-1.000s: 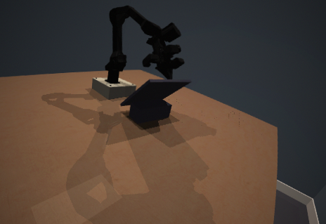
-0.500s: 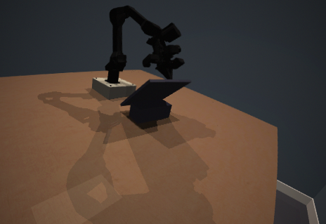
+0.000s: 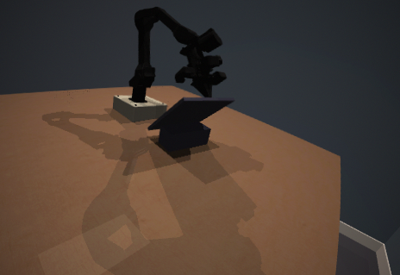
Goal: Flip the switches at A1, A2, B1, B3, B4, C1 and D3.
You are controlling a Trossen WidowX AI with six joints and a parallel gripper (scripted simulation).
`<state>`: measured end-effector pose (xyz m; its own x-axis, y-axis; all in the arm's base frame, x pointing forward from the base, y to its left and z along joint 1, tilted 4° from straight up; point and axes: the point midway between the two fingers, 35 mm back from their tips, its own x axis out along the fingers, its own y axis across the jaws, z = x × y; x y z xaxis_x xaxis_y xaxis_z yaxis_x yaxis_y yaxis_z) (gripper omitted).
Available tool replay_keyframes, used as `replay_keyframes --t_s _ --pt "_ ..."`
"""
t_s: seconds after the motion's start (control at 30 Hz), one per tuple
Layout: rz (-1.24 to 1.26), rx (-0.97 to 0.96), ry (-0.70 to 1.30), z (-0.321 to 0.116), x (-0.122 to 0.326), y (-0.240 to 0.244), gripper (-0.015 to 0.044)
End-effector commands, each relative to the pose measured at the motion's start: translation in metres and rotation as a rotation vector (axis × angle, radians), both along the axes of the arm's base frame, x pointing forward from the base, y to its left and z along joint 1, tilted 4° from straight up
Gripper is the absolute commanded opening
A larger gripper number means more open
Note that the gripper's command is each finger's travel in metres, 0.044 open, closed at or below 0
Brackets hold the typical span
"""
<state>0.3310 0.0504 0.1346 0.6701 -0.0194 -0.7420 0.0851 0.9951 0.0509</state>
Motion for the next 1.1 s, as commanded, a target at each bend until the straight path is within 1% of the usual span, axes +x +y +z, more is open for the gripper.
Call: replay_keyframes --t_s 0.0,1.0,1.07 --pt "0.008 -0.001 0.003 -0.0013 0.0002 0.0007 0.0" --pt "0.008 -0.001 0.003 -0.0042 0.0029 0.0007 0.0" --pt "0.001 0.0 -0.002 0.0034 -0.0025 0.0006 0.0"
